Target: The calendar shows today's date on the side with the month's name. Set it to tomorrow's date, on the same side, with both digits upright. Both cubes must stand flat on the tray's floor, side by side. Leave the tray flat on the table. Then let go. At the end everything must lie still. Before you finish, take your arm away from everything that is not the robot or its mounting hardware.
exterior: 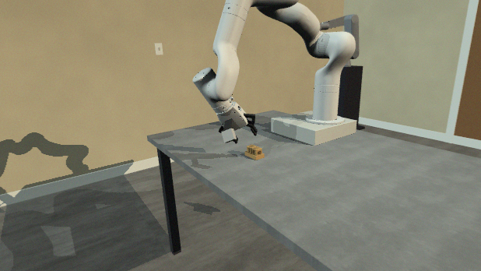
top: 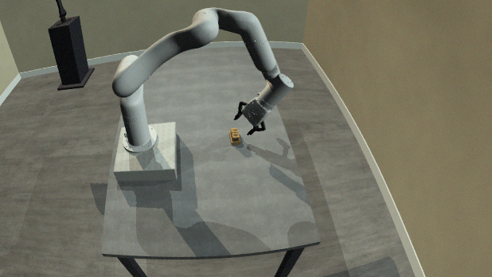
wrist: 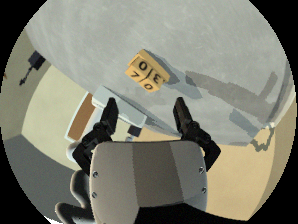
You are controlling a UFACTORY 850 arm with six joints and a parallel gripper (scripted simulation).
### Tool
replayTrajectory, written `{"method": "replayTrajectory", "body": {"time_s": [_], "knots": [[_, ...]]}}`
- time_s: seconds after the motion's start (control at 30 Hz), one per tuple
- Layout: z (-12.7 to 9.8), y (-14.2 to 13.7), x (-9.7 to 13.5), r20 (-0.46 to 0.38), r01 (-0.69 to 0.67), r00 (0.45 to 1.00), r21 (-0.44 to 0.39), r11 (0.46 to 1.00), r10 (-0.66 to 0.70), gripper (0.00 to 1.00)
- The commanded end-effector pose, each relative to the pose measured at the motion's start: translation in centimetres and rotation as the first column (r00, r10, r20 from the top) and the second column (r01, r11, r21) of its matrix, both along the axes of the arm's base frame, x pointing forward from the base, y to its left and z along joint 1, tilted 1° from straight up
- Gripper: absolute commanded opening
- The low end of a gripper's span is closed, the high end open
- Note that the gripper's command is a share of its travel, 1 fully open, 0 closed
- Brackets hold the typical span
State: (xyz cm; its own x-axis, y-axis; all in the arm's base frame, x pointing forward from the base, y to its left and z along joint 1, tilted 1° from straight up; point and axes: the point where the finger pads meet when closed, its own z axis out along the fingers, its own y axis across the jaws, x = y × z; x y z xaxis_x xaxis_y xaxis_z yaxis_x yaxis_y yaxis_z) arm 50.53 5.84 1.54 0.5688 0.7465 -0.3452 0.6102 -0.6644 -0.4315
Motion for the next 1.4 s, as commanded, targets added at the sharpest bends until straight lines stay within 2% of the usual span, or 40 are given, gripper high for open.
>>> {"method": "replayTrajectory", "body": {"time_s": [0.0, 0.07, 0.13, 0.23, 0.27, 0.3, 0.33, 0.37, 0.5, 0.53, 0.57, 0.63, 0.67, 0.7, 0.8, 0.83, 0.93, 1.0, 1.03, 1.07, 1.1, 1.2, 1.27, 1.33, 1.37], "knots": [[3.7, -0.9, 2.4, 0.100, 0.121, 0.988, -0.068, 0.990, -0.114, 1.00], [3.7, -0.9, 2.4, 0.100, 0.121, 0.988, -0.068, 0.990, -0.114, 1.00], [6.5, -1.5, 3.9, 0.174, 0.219, 0.964, -0.103, 0.970, -0.199, 1.00], [8.1, -1.9, 4.7, 0.218, 0.276, 0.944, -0.116, 0.954, -0.246, 1.00], [9.7, -2.4, 5.5, 0.261, 0.333, 0.920, -0.125, 0.934, -0.293, 1.00], [9.8, -2.4, 5.5, 0.264, 0.337, 0.918, -0.126, 0.933, -0.296, 1.00], [11.4, -2.8, 6.2, 0.305, 0.393, 0.890, -0.130, 0.911, -0.340, 1.00], [11.7, -2.9, 6.3, 0.312, 0.403, 0.884, -0.130, 0.906, -0.348, 1.00], [15.7, -3.9, 7.7, 0.406, 0.533, 0.796, -0.120, 0.838, -0.449, 1.00], [16.0, -3.9, 7.7, 0.412, 0.540, 0.790, -0.118, 0.833, -0.454, 1.00], [17.6, -4.3, 8.2, 0.446, 0.589, 0.748, -0.107, 0.801, -0.491, 1.00], [17.6, -4.3, 8.2, 0.446, 0.589, 0.748, -0.107, 0.801, -0.491, 1.00], [18.2, -4.5, 8.4, 0.460, 0.609, 0.730, -0.101, 0.787, -0.506, 1.00], [20.6, -5.1, 8.9, 0.505, 0.676, 0.660, -0.075, 0.734, -0.556, 1.00], [22.8, -5.7, 9.4, 0.542, 0.732, 0.589, -0.044, 0.680, -0.599, 1.00], [23.1, -5.7, 9.4, 0.546, 0.737, 0.582, -0.041, 0.674, -0.603, 1.00], [17.2, -7.0, 6.4, 0.383, 0.709, 0.663, -0.046, 0.703, -0.643, 1.00], [17.2, -7.0, 6.4, 0.383, 0.709, 0.663, -0.046, 0.703, -0.643, 1.00], [15.2, -7.2, 5.4, 0.323, 0.699, 0.684, -0.036, 0.714, -0.654, 1.00], [15.2, -7.2, 5.4, 0.322, 0.699, 0.685, -0.036, 0.714, -0.654, 1.00], [13.3, -7.4, 4.3, 0.261, 0.691, 0.701, -0.019, 0.723, -0.663, 1.00], [13.3, -7.4, 4.3, 0.261, 0.691, 0.701, -0.019, 0.723, -0.663, 1.00], [9.9, -7.6, 2.3, 0.148, 0.683, 0.719, 0.032, 0.730, -0.679, 1.00], [9.9, -7.6, 2.3, 0.148, 0.683, 0.719, 0.032, 0.730, -0.679, 1.00], [8.4, -7.6, 1.4, 0.097, 0.682, 0.722, 0.063, 0.728, -0.685, 1.00]]}}
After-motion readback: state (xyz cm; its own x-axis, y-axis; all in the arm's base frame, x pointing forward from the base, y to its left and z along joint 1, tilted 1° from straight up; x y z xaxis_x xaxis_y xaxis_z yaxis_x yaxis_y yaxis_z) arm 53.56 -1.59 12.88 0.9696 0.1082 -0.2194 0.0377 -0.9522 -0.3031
